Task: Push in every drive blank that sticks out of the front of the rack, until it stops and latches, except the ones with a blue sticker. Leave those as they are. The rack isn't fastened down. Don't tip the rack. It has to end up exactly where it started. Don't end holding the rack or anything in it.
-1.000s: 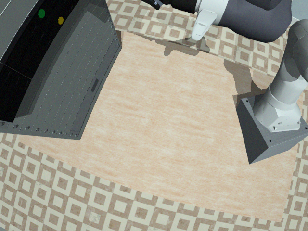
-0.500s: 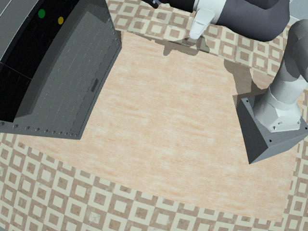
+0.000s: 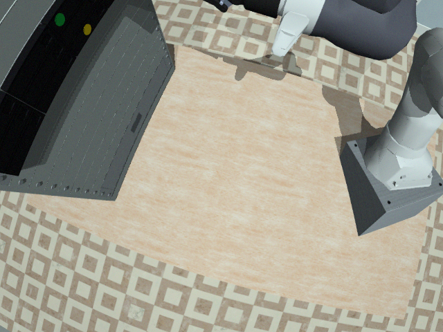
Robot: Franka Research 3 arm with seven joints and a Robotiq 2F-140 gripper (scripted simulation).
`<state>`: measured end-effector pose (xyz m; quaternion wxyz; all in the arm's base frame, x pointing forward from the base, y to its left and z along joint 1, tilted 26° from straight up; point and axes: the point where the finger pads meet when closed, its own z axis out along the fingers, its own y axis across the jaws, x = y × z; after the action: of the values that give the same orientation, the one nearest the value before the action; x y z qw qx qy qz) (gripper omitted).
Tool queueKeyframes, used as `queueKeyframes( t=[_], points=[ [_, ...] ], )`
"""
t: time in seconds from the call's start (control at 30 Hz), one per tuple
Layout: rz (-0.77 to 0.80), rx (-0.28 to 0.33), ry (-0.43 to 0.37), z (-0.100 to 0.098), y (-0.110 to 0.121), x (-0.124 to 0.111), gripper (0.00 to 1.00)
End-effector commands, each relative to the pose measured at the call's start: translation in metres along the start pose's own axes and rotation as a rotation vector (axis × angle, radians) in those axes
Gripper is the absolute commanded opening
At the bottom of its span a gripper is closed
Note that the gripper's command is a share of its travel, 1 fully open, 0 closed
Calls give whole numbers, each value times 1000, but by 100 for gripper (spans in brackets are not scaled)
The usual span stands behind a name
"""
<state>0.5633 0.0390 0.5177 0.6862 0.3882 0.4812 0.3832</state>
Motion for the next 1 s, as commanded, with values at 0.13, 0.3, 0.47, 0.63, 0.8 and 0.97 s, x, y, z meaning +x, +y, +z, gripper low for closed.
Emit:
queueKeyframes(
  t=[0.13,0.3,0.47,0.63,0.8,0.97],
  points=[
    [3,-3,-1,1,1,-1,0],
    [3,-3,-1,5,4,-2,0],
    [3,-3,-1,6,5,-2,0],
    [3,-3,-1,6,5,-2,0],
    [3,-3,-1,6,5,-2,0],
    [3,-3,-1,6,5,-2,0]
  ],
)
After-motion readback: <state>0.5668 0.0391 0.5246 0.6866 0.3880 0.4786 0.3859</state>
